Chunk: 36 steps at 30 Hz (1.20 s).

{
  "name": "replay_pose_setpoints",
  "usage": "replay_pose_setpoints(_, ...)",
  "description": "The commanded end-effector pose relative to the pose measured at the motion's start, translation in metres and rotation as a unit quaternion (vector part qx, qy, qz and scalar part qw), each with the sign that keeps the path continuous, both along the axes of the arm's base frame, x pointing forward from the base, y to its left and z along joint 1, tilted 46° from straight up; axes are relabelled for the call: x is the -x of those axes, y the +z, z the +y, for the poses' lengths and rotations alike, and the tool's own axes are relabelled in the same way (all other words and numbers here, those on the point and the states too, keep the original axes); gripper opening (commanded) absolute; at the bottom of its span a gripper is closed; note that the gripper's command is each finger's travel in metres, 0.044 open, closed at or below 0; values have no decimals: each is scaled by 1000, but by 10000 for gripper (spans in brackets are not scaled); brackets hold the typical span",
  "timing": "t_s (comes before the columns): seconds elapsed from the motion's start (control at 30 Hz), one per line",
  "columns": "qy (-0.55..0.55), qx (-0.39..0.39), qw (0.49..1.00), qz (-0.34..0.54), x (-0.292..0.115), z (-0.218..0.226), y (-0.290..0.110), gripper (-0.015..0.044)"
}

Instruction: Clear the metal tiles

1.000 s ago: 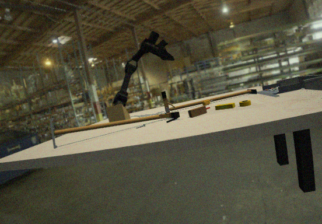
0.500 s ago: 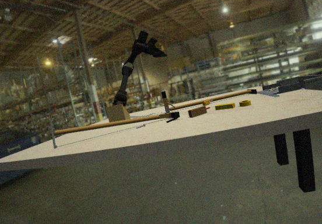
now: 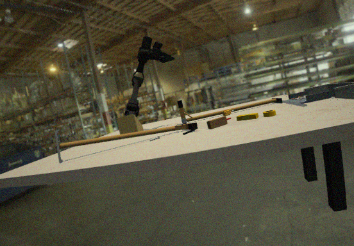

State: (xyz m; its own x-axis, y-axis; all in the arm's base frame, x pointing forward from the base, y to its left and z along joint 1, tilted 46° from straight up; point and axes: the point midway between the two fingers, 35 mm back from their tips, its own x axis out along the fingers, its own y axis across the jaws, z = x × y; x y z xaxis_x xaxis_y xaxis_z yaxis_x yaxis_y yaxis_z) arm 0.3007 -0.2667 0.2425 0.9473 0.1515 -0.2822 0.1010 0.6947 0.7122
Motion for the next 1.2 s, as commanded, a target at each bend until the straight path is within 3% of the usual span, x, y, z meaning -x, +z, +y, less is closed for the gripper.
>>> replay_pose_setpoints(0.0, -15, 0, 1000, -9, 13, 0, 3, 440)
replay_pose_setpoints(0.73, -98, 12, 994, -52, 83, 8, 8, 440)
replay_pose_setpoints(1.17, -101, 13, 993, -54, 84, 8, 8, 440)
